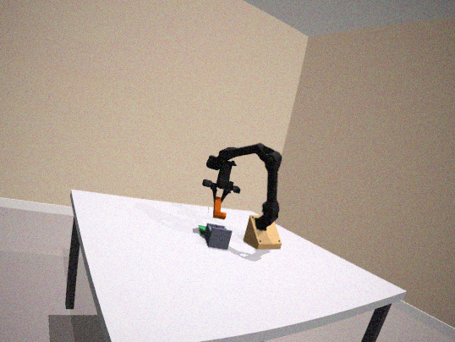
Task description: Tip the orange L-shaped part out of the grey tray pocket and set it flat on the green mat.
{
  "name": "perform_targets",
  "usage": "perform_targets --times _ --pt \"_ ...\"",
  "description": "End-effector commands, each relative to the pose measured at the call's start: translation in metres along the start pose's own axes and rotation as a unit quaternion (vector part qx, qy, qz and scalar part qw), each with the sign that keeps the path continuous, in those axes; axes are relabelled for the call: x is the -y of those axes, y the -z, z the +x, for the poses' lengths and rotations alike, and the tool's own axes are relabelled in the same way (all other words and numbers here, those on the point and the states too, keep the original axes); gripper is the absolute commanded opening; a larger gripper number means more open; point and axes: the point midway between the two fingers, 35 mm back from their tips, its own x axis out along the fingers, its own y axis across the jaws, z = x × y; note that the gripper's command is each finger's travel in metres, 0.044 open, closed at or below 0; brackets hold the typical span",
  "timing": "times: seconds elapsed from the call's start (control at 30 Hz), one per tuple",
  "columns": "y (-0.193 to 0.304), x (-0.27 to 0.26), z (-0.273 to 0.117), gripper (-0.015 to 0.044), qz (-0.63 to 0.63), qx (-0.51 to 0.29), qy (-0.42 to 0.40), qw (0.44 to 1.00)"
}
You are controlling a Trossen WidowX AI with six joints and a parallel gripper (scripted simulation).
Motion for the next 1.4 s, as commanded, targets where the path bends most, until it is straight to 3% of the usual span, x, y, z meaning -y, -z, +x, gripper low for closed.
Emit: perform_targets --times 0.0,1.37 --pt "0.01 0.001 -0.001 0.0 -0.004 -0.004 0.0 1.0" --pt "0.01 0.001 0.057 0.0 -0.005 -0.003 0.0 1.0"
